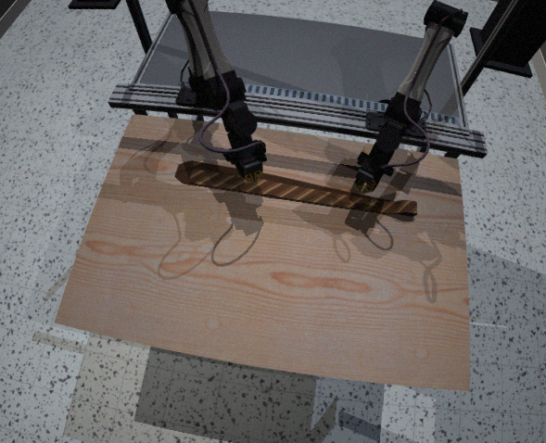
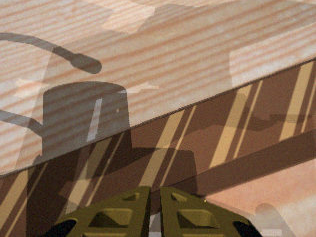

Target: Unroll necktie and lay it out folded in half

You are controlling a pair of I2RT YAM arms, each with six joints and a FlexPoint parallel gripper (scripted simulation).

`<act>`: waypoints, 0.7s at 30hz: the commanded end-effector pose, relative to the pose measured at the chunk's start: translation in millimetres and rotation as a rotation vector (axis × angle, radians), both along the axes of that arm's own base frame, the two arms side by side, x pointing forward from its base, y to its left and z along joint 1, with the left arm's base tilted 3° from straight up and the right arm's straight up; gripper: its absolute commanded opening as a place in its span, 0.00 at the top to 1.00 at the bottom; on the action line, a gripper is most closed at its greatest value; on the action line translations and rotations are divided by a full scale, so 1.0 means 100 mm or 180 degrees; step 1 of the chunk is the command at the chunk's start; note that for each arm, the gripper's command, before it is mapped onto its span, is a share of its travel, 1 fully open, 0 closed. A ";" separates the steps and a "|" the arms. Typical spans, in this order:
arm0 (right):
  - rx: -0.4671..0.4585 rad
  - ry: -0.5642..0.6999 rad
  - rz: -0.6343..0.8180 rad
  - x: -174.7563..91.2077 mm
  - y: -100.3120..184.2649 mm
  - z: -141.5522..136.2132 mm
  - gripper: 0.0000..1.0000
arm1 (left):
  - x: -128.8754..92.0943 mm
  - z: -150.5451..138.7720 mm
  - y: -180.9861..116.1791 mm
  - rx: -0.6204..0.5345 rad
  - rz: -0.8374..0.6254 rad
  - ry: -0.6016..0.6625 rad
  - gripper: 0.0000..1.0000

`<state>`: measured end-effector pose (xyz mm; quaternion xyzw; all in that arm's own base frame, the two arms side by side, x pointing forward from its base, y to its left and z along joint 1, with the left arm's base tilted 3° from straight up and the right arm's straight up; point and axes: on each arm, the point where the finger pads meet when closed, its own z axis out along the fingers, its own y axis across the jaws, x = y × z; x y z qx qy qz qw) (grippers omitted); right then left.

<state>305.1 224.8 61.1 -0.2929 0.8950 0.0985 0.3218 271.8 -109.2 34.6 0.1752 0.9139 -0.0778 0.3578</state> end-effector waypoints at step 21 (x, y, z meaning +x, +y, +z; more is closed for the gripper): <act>0.0094 -0.0129 -0.0046 0.02 -0.04 0.24 0.82 | 0.00 0.10 0.02 0.0001 0.0013 0.0031 0.93</act>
